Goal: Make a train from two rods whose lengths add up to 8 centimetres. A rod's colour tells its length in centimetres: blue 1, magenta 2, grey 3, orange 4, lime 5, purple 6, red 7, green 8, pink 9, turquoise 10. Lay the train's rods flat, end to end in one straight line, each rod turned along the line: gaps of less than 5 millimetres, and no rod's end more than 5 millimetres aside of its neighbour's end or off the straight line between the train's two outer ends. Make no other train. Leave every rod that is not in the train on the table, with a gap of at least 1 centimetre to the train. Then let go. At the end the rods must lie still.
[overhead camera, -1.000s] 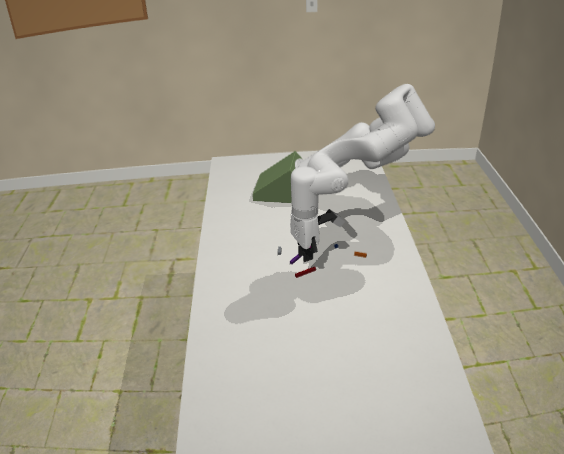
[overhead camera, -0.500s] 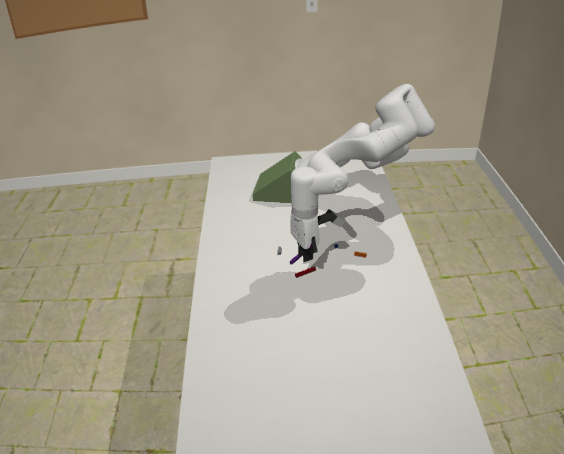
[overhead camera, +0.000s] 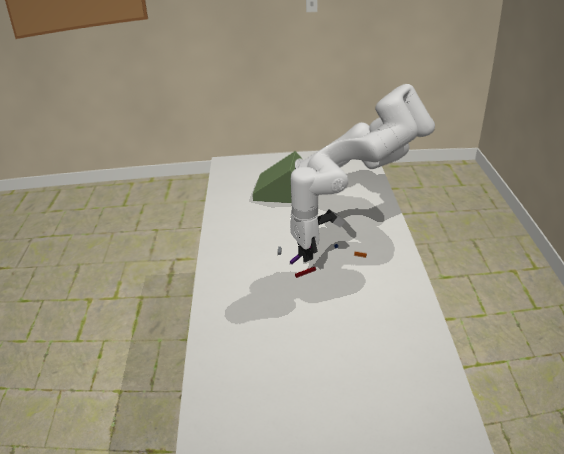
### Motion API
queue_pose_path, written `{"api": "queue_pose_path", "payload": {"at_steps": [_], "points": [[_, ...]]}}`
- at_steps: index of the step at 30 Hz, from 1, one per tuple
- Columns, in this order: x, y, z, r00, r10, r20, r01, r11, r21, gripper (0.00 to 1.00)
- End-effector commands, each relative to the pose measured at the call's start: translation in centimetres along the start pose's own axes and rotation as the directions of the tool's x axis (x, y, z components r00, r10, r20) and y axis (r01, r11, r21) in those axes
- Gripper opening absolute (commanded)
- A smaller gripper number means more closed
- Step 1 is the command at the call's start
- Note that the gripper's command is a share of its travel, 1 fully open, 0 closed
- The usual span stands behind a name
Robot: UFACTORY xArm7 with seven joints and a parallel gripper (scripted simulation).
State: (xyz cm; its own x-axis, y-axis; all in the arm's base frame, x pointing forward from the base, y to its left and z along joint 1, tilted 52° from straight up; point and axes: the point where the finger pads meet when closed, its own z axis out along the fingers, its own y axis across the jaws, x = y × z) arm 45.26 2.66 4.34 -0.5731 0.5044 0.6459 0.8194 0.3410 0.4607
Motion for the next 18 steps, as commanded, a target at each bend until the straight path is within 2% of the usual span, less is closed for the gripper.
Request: {"api": "queue_pose_path", "payload": {"at_steps": [1, 18], "points": [[-0.1, 0.0, 0.0, 1.000, 0.000, 0.004, 0.000, 1.000, -0.002, 0.24], [-0.1, 0.0, 1.7, 1.000, 0.000, 0.004, 0.000, 1.000, -0.002, 0.24]]}}
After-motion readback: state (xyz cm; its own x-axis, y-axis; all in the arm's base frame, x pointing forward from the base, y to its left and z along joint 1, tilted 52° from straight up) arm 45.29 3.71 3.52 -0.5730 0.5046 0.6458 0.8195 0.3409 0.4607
